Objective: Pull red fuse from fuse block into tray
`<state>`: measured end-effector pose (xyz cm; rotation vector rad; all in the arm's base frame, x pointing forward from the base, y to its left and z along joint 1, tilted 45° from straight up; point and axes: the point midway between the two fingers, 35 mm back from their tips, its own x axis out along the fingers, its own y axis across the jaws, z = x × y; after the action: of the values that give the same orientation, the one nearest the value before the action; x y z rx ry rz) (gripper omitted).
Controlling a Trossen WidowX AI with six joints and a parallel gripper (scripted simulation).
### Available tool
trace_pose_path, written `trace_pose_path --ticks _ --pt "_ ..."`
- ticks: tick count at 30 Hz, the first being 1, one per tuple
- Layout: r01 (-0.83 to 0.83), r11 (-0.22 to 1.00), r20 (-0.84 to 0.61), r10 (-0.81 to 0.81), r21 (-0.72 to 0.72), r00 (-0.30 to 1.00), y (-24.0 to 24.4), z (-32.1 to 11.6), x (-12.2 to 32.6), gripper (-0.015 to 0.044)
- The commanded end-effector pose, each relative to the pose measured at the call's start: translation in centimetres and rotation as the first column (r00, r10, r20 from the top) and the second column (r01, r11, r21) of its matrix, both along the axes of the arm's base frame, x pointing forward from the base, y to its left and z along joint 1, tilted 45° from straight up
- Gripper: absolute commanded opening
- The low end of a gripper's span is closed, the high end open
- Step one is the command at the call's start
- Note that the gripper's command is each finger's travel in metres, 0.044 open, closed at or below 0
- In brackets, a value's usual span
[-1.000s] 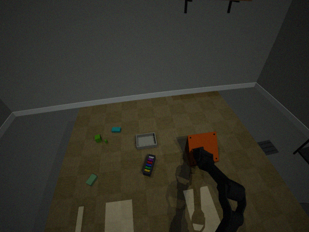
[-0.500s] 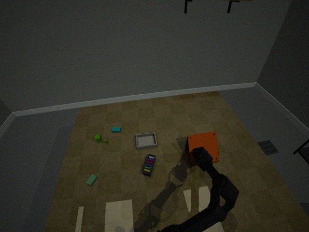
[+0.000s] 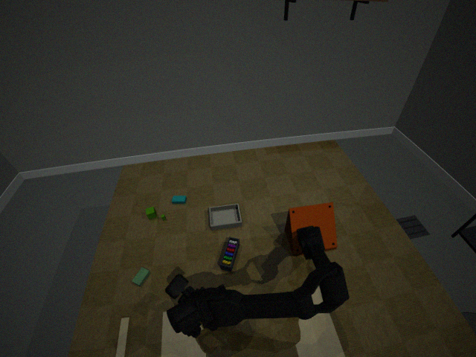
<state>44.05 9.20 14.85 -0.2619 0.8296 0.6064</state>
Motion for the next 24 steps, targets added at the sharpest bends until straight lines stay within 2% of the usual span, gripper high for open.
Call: trace_pose_path --ticks 1,7,10,13,15,24 --pt "0.16 0.985 -0.26 -0.136 0.072 0.956 -4.9 -4.8 -2.6 0.0061" --pt "0.383 0.914 -0.547 -0.254 0.134 0.798 -9.8 -8.7 -6.8 0.0061" --pt "0.565 0.811 -0.747 -0.283 0.148 0.602 -12.8 -10.6 -10.7 0.0061" --pt "0.727 0.673 -0.889 -0.243 0.133 0.388 -14.8 -11.4 -14.3 0.0061" --pt "0.762 0.636 -0.915 -0.223 0.125 0.336 -15.1 -11.4 -15.0 0.0061" --pt "0.762 0.636 -0.915 -0.223 0.125 0.336 -14.8 -11.1 -15.1 0.0061"
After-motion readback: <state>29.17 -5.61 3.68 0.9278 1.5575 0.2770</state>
